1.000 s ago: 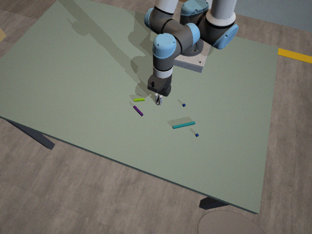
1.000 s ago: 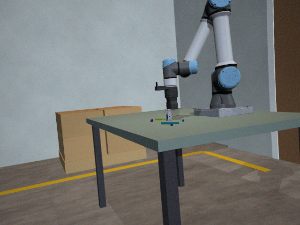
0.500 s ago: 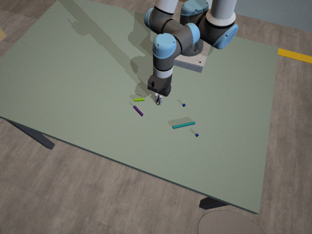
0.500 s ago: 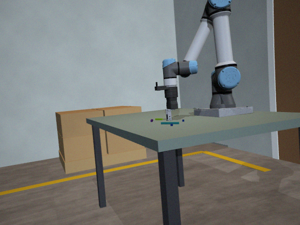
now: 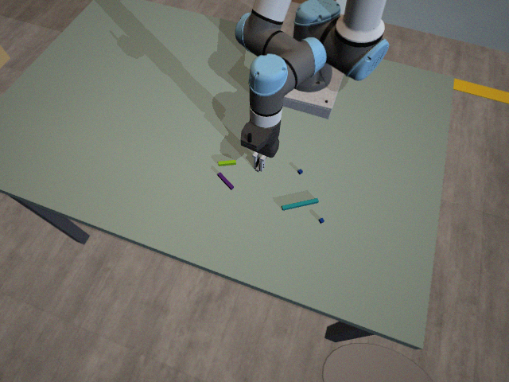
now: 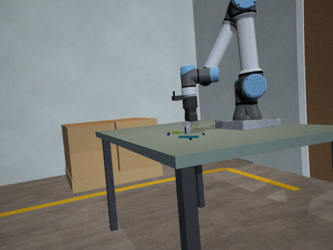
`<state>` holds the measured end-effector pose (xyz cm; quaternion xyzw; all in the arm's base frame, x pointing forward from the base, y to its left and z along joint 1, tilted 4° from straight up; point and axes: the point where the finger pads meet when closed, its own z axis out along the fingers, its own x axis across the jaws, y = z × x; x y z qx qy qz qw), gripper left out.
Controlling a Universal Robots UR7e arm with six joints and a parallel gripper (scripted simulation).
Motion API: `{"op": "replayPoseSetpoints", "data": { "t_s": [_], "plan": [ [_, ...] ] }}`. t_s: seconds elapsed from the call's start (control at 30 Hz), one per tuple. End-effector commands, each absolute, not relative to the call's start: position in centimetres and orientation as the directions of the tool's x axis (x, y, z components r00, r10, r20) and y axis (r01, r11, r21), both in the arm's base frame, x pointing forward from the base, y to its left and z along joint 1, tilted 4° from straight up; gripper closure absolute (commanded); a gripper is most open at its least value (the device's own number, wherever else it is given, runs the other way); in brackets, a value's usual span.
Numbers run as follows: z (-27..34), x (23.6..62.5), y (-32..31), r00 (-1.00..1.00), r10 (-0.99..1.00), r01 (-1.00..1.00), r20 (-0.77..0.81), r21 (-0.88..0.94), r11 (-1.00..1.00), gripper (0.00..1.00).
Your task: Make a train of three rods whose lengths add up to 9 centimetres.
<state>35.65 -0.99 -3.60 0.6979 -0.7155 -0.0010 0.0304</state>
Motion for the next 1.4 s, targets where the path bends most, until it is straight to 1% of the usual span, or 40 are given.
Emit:
{"op": "replayPoseSetpoints", "data": {
  "t_s": [0.0,0.53,0.93,1.37],
  "plan": [
    [-3.5,35.7,-1.1,-0.025,-0.999,-0.999,0.043,0.042,0.027,0.76],
    [0.5,36.0,-0.9,-0.024,-0.999,-0.999,0.045,0.039,0.025,0.76],
    [5.8,36.2,-0.7,-0.024,-0.999,-0.999,0.044,0.039,0.025,0.76],
    [6.6,36.3,-0.7,-0.024,-0.999,-0.999,0.044,0.039,0.026,0.76]
  ]
}}
